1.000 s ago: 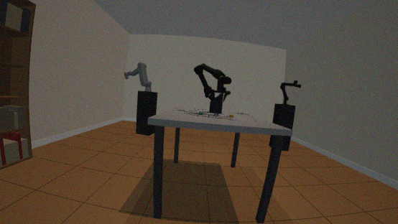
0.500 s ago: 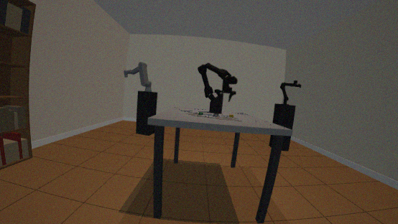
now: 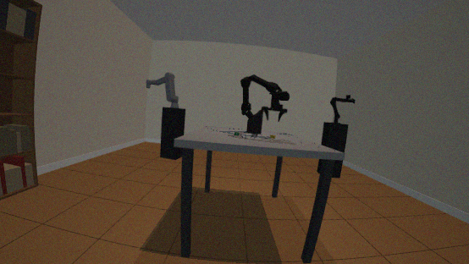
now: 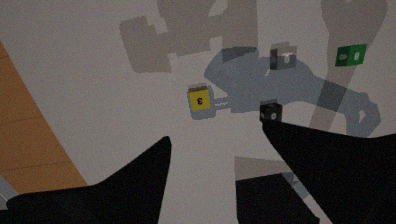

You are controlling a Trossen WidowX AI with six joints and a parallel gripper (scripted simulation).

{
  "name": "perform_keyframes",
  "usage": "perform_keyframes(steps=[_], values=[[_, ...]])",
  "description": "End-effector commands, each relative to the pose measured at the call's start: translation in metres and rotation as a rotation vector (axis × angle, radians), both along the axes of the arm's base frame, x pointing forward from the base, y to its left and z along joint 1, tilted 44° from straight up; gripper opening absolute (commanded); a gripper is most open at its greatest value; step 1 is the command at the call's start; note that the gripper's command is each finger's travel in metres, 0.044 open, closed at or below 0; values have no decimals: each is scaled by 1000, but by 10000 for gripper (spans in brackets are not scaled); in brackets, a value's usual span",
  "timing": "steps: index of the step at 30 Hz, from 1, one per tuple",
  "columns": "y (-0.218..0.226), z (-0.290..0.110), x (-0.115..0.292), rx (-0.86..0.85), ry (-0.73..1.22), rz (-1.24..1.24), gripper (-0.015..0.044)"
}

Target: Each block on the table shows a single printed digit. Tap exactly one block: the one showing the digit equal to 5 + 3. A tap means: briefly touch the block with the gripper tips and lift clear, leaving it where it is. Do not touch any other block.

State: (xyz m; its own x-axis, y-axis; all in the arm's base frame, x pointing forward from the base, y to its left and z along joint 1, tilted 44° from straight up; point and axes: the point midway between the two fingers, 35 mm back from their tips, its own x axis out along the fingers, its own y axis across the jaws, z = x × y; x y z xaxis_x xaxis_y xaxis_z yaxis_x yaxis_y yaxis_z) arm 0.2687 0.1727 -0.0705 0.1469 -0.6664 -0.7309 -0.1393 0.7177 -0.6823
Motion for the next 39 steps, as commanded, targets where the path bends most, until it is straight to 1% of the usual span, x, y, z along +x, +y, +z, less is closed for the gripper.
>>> perform_keyframes(steps=[1, 12, 14, 16, 21, 39], values=[[2, -1, 0, 3, 0, -4, 400], [0, 1, 2, 4, 0, -4, 400], [-14, 19, 17, 8, 2, -2, 400], [-41, 49, 38, 9, 1, -1, 400], [-93, 97, 61, -5, -2, -4, 400], [-95, 99, 62, -5, -2, -4, 400]])
